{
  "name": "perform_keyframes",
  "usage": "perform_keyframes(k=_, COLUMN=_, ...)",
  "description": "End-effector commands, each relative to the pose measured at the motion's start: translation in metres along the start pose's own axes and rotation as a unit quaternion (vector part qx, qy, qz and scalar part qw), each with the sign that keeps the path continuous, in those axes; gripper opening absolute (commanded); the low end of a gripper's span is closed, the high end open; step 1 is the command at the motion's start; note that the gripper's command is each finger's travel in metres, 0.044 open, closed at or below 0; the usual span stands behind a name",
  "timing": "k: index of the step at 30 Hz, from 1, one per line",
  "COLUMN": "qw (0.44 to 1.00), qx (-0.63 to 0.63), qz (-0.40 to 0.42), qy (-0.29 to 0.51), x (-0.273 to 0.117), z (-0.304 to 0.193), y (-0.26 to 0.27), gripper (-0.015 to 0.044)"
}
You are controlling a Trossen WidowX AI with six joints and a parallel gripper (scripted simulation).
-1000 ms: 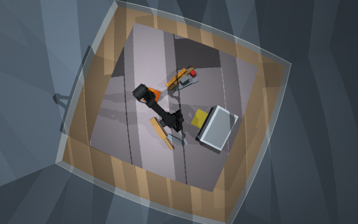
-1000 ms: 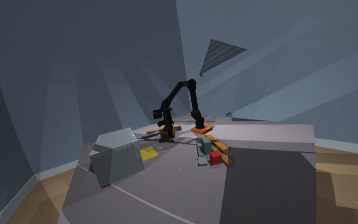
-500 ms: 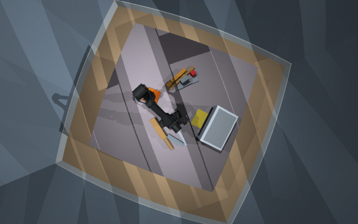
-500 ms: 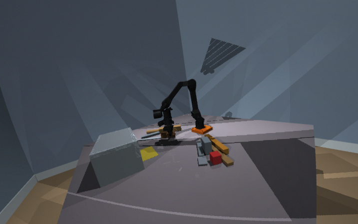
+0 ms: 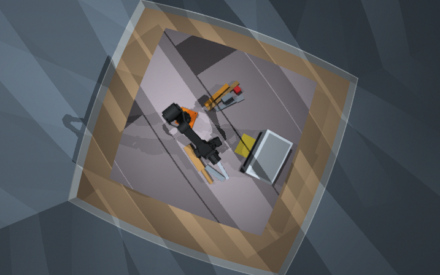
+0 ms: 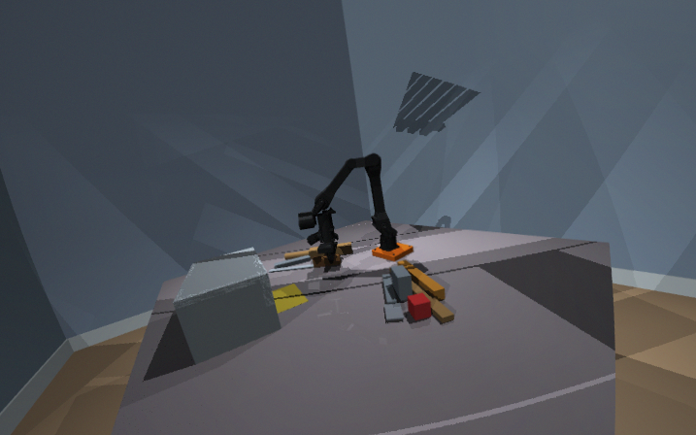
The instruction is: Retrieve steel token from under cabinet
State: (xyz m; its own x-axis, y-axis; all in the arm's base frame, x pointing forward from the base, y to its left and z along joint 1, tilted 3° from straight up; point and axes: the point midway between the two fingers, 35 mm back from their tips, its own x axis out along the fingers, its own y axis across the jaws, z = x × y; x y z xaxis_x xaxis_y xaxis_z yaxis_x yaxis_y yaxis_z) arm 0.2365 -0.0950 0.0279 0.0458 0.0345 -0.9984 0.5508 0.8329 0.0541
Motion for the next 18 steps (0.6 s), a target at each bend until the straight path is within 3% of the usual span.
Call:
perform_keyframes(k=1, qw=1.000, qx=0.006, qz=-0.002, qy=-0.001, x=-0.0005, z=0.0006, y=-0.0055, gripper=0.0000)
perform_keyframes(k=18, qw=1.000, qx=0.006, qz=-0.002, qy=-0.001, x=-0.0006, z=0.0018, y=-0.0148, gripper=0.0000)
